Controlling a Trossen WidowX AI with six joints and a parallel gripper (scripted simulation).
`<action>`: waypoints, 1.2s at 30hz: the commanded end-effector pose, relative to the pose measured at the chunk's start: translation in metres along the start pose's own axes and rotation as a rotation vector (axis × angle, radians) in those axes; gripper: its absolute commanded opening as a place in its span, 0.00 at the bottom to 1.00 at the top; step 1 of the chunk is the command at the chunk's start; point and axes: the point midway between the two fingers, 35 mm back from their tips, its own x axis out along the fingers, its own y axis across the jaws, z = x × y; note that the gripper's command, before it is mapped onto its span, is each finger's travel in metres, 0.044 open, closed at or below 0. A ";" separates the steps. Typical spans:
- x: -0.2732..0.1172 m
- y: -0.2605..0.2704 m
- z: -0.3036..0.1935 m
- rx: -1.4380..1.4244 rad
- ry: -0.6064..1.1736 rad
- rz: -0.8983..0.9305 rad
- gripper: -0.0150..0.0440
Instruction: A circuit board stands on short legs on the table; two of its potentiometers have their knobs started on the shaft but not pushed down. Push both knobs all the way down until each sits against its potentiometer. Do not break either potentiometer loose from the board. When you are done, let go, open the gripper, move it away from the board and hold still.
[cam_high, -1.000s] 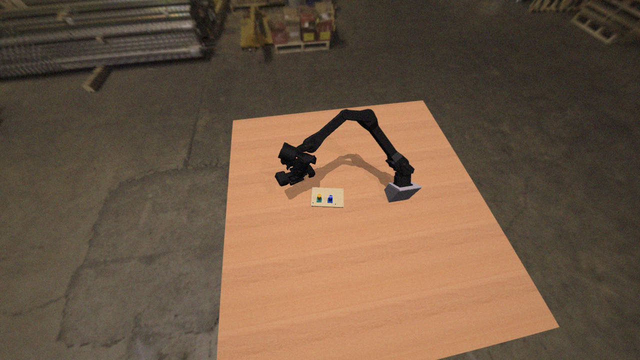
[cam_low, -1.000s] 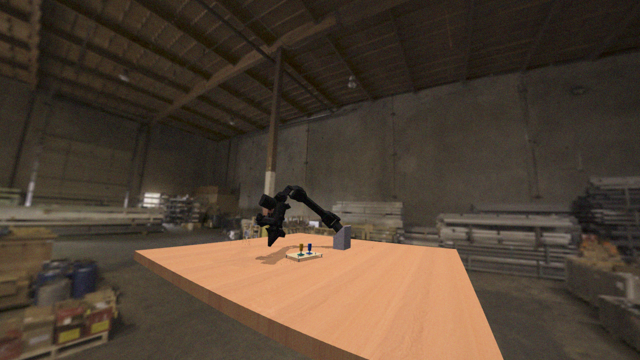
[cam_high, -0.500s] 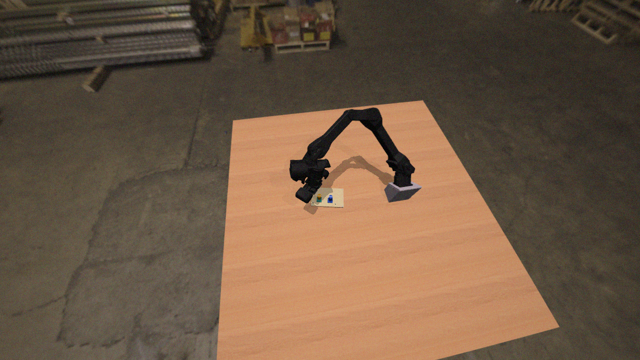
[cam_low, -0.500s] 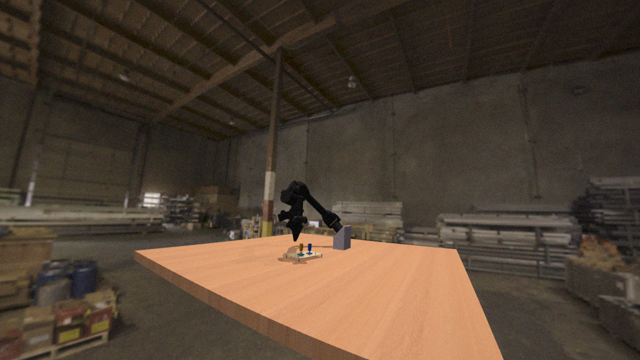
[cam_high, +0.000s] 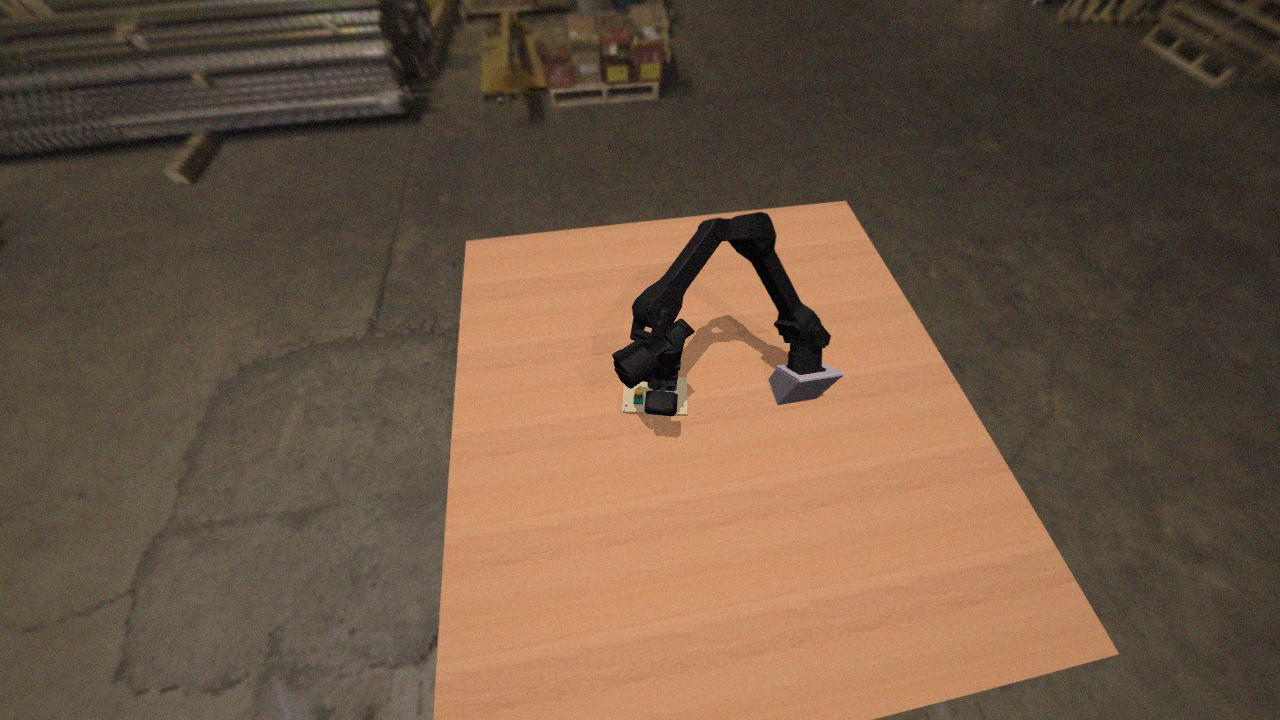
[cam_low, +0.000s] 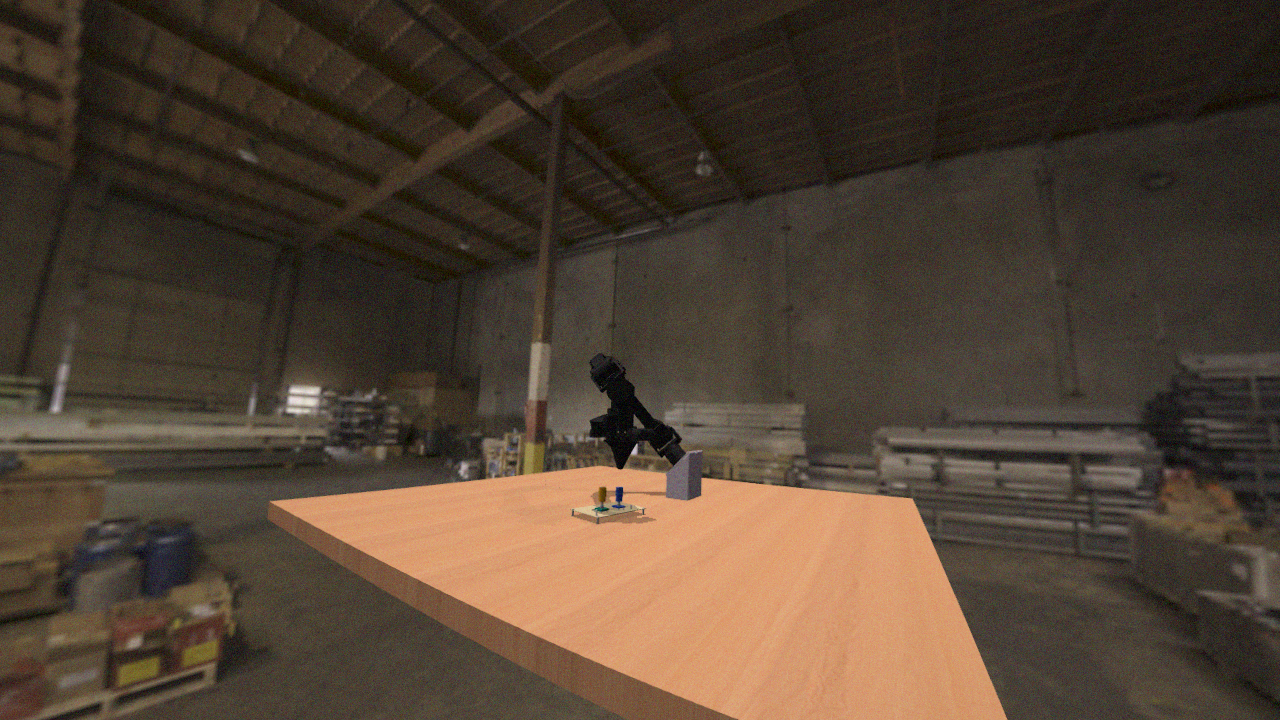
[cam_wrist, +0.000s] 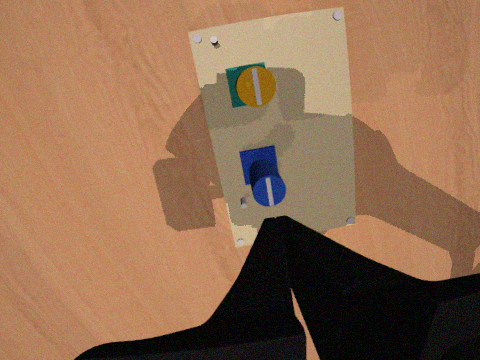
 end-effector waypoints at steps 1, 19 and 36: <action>-0.001 -0.003 -0.004 -0.030 0.006 -0.018 0.25; 0.032 -0.004 -0.004 -0.030 0.005 -0.019 0.25; 0.040 -0.004 -0.004 -0.030 0.005 -0.019 0.25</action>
